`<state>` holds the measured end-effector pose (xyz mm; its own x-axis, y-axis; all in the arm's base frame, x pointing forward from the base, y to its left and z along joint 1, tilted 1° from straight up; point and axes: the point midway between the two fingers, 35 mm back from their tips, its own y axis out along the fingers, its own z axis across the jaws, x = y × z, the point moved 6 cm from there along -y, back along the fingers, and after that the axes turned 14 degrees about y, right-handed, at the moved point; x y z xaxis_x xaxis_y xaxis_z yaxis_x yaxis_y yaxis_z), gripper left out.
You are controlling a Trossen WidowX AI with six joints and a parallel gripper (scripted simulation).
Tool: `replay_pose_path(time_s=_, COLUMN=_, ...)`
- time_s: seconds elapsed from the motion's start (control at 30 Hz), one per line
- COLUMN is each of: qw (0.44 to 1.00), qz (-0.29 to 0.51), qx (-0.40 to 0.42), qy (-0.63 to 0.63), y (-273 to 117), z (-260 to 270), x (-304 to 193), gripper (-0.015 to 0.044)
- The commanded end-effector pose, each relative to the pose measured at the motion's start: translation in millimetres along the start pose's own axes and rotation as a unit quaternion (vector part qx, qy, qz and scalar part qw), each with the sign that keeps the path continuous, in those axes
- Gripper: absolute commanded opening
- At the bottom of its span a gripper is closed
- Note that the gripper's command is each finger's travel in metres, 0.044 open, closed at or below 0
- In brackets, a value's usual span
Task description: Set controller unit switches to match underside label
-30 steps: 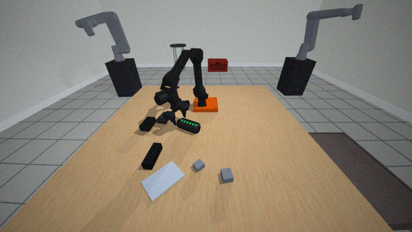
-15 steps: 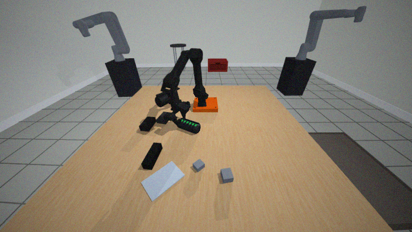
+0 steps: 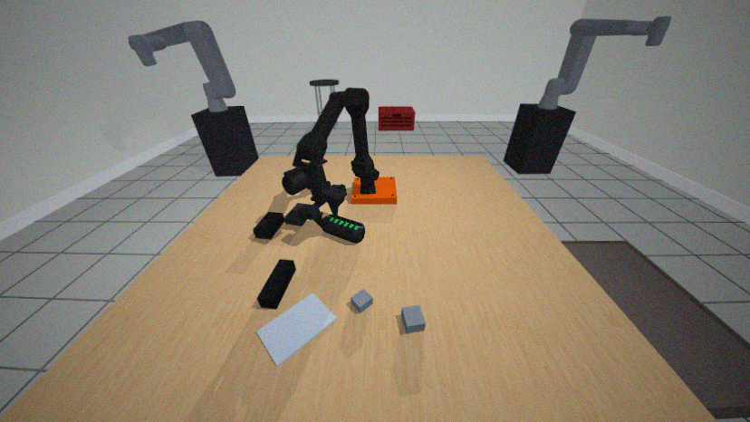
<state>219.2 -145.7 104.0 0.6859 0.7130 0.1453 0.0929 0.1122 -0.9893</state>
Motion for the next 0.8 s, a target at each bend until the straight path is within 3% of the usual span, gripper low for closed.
replay_pose_path(time_s=0.0, qw=1.0, qz=-0.002, qx=0.0, qy=-0.002, y=-3, z=1, x=3, gripper=0.0336)
replay_pose_path(time_s=0.77, qw=1.0, qz=0.011, qx=-0.003, qy=-0.002, y=-15, z=3, x=13, gripper=0.0336)
